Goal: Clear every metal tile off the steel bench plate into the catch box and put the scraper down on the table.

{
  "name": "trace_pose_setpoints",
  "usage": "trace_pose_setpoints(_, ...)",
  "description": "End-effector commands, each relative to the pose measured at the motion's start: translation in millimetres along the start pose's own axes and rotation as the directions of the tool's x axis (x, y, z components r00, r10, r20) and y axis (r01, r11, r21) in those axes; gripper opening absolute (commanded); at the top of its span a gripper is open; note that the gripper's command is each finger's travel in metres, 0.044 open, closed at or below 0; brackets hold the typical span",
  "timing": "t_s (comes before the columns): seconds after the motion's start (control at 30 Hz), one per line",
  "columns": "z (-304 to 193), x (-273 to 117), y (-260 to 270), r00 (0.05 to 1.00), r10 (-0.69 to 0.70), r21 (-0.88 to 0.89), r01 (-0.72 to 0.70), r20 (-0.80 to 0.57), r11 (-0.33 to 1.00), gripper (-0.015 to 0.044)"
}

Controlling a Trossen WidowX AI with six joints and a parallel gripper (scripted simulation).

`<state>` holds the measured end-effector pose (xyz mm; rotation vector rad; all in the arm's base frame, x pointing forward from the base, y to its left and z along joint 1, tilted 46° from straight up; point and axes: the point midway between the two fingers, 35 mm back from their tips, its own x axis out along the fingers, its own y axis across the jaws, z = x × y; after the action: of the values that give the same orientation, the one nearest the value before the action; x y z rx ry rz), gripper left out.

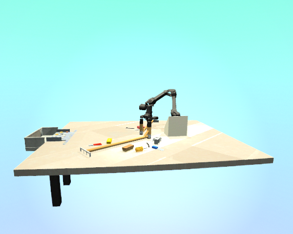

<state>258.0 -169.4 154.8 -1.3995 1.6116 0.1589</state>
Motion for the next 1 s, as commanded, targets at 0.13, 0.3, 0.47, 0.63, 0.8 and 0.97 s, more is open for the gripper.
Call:
trace_pose_setpoints(0.13, 0.9, -33.7, -2.7, 1.0, -0.004, 0.009, 0.004, 0.001, 1.0, 0.0)
trace_pose_setpoints(0.3, 0.4, -53.1, -1.8, 1.0, -0.005, 0.008, 0.005, 0.0, 1.0, 0.0)
trace_pose_setpoints(0.47, -1.6, -72.3, 0.0, 1.0, -0.008, 0.007, 0.008, -0.002, 1.0, 0.0)
trace_pose_setpoints(0.63, -3.1, -81.8, 1.2, 1.0, -0.01, 0.006, 0.01, -0.004, 1.0, 0.0)
trace_pose_setpoints(0.8, -2.3, -89.1, 6.4, 1.0, -0.007, -0.031, 0.007, -0.003, 0.999, 0.0)
trace_pose_setpoints(0.97, -2.0, -103.2, 16.8, 1.0, -0.003, -0.105, 0.003, -0.003, 0.994, 0.0)
